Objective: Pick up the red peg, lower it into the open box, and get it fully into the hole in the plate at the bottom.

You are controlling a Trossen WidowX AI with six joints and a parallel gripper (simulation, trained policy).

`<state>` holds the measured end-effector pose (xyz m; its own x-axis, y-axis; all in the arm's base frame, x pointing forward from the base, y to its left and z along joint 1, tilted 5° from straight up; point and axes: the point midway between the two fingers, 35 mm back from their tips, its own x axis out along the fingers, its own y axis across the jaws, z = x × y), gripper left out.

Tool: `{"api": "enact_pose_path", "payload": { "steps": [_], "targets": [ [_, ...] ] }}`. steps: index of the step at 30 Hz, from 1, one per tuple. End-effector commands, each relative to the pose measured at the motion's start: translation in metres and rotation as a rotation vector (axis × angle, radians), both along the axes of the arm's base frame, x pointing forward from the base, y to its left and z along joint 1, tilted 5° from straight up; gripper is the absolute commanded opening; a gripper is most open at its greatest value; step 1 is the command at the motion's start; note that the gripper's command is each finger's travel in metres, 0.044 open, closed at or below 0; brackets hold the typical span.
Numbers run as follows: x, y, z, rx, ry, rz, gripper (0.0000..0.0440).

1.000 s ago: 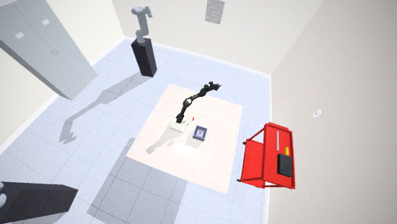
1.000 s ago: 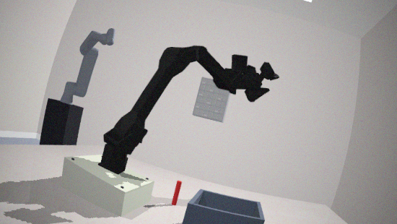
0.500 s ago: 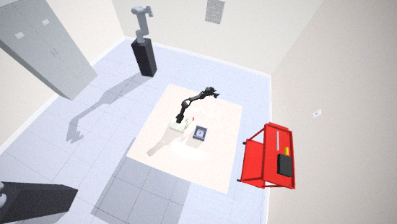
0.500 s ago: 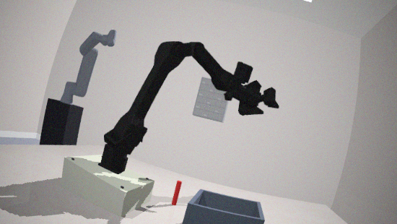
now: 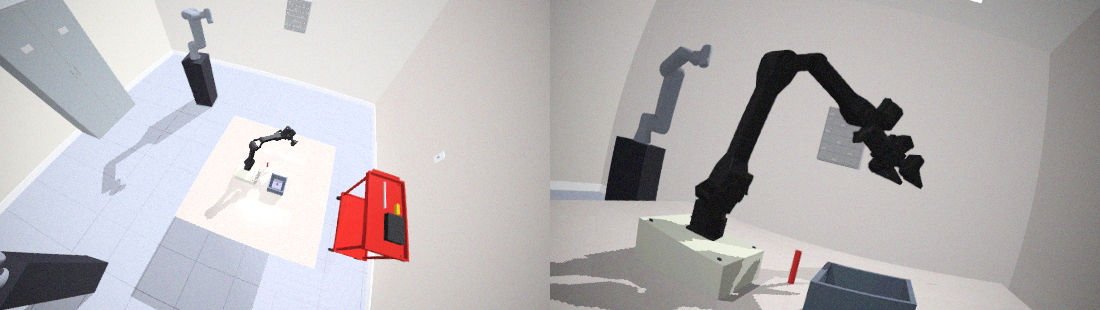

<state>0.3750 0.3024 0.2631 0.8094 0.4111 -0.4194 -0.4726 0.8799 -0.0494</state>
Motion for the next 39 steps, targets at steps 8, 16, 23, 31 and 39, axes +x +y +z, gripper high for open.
{"api": "enact_pose_path", "payload": {
  "steps": [8, 16, 23, 31, 39],
  "targets": [
    [-0.028, -0.049, -0.059, 0.051, 0.334, -0.178, 0.0440],
    [-0.055, -0.086, -0.094, 0.078, 0.553, -0.355, 0.0440],
    [-0.083, -0.119, -0.119, 0.094, 0.721, -0.535, 0.0440],
    [-0.117, -0.156, -0.142, 0.104, 0.884, -0.765, 0.0440],
    [-0.152, -0.188, -0.163, 0.112, 1.012, -1.014, 0.0438]
  ]
}}
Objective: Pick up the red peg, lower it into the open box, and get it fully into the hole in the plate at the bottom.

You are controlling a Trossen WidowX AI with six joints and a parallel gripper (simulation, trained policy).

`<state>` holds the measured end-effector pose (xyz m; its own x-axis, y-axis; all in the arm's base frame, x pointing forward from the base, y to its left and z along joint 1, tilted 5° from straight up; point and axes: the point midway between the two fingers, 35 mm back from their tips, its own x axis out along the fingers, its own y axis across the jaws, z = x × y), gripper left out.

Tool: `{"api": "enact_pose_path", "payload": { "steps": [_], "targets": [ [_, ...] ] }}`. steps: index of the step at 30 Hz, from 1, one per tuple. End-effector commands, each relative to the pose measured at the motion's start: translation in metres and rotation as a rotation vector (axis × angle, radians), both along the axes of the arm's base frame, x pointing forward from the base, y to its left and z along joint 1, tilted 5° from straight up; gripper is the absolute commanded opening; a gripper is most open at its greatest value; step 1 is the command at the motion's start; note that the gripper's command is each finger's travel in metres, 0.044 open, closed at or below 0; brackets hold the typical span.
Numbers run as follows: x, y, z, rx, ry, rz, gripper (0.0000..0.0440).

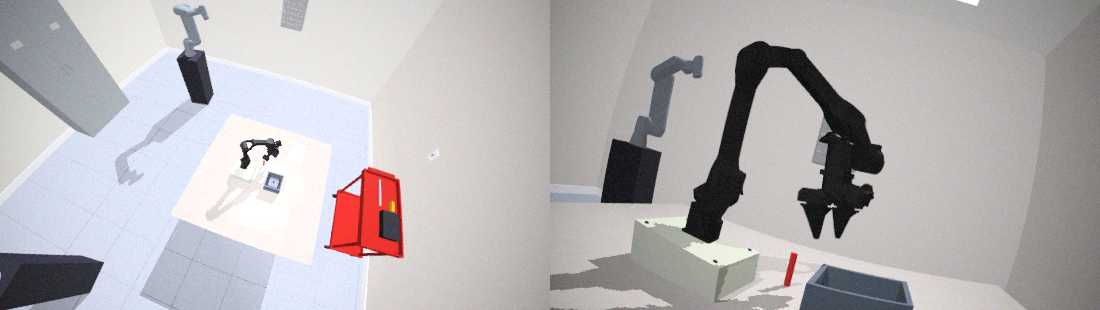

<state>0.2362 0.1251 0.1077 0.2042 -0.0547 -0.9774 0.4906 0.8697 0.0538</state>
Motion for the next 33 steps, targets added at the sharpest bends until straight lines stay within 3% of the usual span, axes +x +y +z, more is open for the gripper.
{"api": "enact_pose_path", "payload": {
  "steps": [1, 10, 24, 27, 33],
  "targets": [
    [-0.017, -0.014, -0.010, -0.020, 0.068, -0.105, 0.0437],
    [-0.037, -0.030, -0.038, -0.043, 0.137, -0.287, 0.0423],
    [-0.043, -0.034, -0.094, -0.009, 0.110, -0.444, 0.0407],
    [-0.046, -0.034, -0.102, -0.005, 0.113, -0.469, 0.0361],
    [-0.053, -0.036, -0.112, 0.001, 0.147, -0.514, 0.0216]
  ]
}}
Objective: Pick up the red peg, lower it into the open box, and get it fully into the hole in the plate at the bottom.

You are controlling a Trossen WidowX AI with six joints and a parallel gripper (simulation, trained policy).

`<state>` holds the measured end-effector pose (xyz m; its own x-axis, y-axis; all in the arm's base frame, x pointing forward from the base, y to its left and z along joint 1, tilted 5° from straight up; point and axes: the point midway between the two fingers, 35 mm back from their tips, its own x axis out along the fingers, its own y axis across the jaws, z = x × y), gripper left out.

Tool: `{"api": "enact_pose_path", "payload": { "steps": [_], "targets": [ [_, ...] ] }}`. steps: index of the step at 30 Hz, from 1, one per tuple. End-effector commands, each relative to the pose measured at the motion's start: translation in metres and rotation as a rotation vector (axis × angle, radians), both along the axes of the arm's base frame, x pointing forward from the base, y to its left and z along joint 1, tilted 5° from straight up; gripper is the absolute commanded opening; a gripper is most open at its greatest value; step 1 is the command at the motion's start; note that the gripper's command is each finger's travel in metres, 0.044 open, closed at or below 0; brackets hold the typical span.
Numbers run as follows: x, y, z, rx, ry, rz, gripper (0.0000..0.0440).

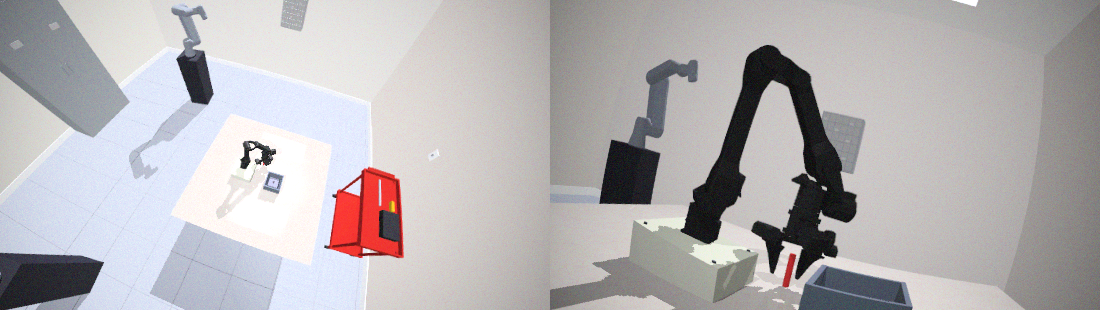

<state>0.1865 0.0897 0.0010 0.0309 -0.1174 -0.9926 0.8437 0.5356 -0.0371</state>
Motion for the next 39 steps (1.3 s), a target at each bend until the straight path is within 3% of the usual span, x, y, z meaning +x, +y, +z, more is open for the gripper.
{"api": "enact_pose_path", "payload": {
  "steps": [1, 8, 9, 39],
  "targets": [
    [-0.004, -0.001, -0.005, 0.012, 0.021, -0.027, 0.0189],
    [-0.003, 0.000, -0.004, 0.051, 0.057, -0.035, 0.0006],
    [-0.003, -0.002, -0.002, 0.043, 0.050, -0.030, 0.0000],
    [0.041, -0.051, 0.088, -0.119, -0.162, 0.152, 0.0000]
  ]
}}
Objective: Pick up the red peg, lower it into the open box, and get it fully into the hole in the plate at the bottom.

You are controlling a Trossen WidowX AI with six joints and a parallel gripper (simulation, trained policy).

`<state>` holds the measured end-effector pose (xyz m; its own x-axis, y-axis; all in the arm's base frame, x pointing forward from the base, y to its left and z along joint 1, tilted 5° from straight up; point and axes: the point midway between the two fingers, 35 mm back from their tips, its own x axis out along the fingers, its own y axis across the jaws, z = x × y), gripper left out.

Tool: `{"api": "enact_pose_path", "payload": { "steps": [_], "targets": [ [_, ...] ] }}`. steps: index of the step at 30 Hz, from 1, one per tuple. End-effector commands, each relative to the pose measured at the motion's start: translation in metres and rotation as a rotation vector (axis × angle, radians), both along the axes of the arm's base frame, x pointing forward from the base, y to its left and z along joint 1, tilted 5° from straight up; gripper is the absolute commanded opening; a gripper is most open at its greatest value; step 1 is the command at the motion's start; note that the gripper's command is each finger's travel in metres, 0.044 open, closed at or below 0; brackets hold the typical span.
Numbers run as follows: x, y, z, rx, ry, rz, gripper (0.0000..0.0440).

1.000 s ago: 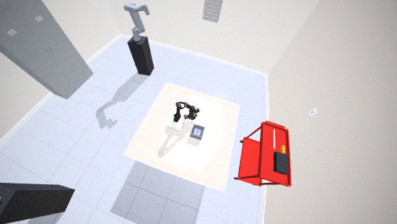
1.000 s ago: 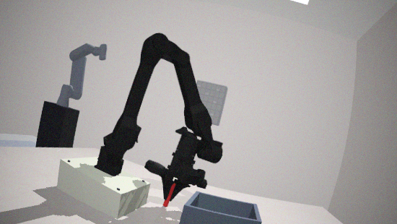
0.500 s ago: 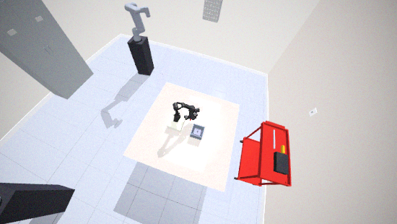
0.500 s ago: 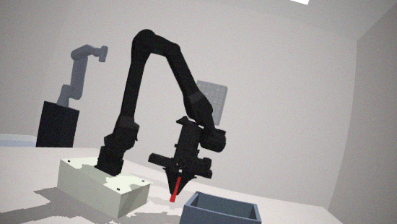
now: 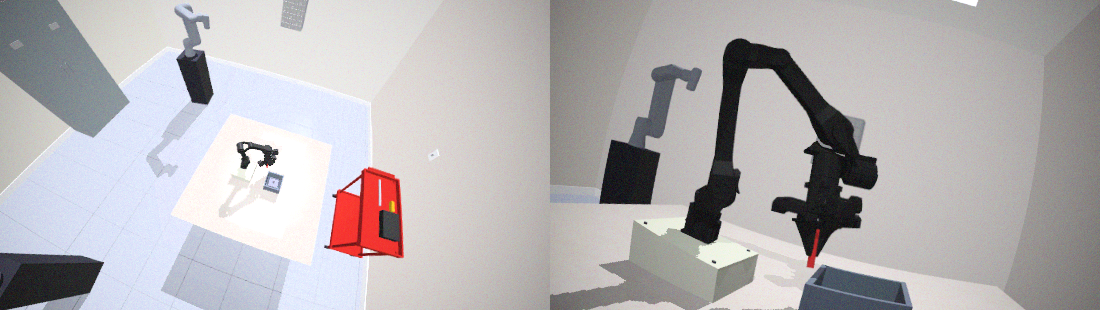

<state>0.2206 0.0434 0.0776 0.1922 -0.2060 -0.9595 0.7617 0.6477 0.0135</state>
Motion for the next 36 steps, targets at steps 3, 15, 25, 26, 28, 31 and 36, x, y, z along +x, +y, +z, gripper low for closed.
{"api": "enact_pose_path", "payload": {
  "steps": [3, 15, 25, 26, 28, 31, 36],
  "targets": [
    [0.015, -0.010, 0.021, -0.020, -0.039, 0.015, 0.0000],
    [0.042, -0.046, 0.045, -0.037, -0.070, -0.021, 0.0000],
    [0.060, -0.079, 0.047, -0.030, -0.089, -0.085, 0.0000],
    [0.062, -0.082, 0.047, -0.030, -0.091, -0.092, 0.0000],
    [0.065, -0.089, 0.046, -0.028, -0.095, -0.105, 0.0000],
    [0.071, -0.098, 0.044, -0.025, -0.101, -0.124, 0.0000],
    [0.078, -0.112, 0.039, -0.016, -0.107, -0.152, 0.0001]
  ]
}}
